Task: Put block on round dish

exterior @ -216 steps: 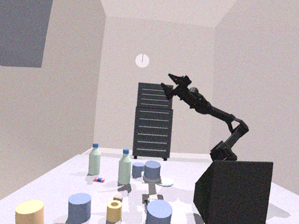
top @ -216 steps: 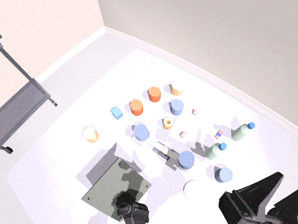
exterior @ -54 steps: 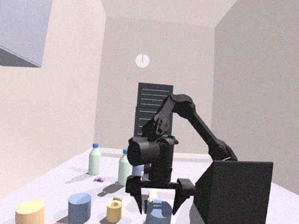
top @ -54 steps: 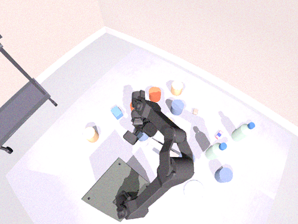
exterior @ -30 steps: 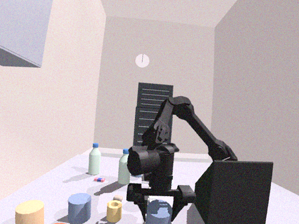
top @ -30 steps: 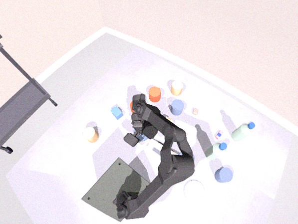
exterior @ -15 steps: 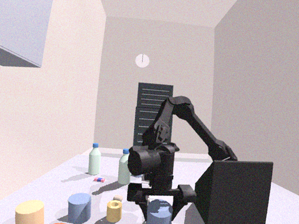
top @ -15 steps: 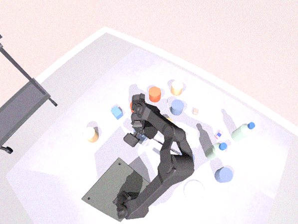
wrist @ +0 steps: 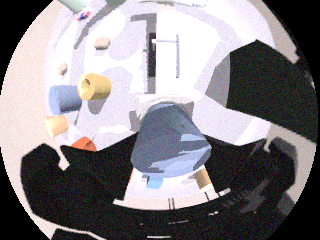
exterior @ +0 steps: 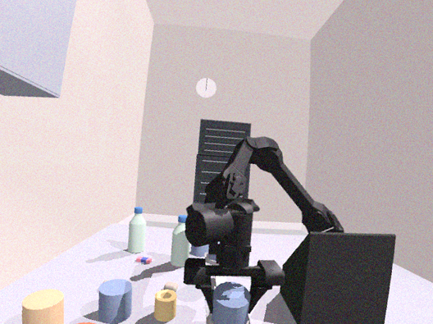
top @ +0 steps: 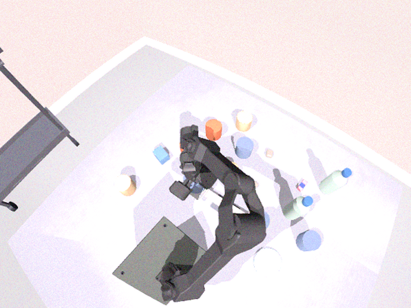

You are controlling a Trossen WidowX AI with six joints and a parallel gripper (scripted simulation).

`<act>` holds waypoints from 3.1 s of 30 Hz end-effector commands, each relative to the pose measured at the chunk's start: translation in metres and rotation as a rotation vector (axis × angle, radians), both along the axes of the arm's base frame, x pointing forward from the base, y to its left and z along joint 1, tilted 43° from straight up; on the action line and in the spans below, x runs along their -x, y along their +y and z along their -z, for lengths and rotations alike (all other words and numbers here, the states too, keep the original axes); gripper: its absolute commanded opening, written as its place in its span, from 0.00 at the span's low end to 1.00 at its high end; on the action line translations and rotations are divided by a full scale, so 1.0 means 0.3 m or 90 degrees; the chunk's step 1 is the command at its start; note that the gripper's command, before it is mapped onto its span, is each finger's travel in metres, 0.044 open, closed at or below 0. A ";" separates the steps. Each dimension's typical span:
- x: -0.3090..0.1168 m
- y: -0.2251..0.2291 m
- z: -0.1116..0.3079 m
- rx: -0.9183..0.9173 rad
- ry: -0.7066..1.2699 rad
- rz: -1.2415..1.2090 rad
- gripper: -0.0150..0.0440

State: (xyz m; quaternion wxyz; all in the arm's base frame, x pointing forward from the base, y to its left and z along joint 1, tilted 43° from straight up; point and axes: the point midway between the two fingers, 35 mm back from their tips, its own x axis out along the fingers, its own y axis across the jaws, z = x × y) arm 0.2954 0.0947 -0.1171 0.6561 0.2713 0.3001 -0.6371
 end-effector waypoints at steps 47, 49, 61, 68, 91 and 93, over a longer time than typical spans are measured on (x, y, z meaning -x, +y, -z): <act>-0.015 0.153 -0.156 -0.009 -0.007 0.002 0.25; -0.014 0.159 -0.163 -0.009 -0.007 0.002 0.25; -0.009 0.191 -0.202 -0.009 -0.007 0.002 0.25; -0.005 0.210 -0.226 -0.009 -0.007 0.002 0.25; 0.012 0.238 -0.269 0.000 0.001 0.001 0.25; 0.012 0.238 -0.269 0.000 0.001 0.001 0.25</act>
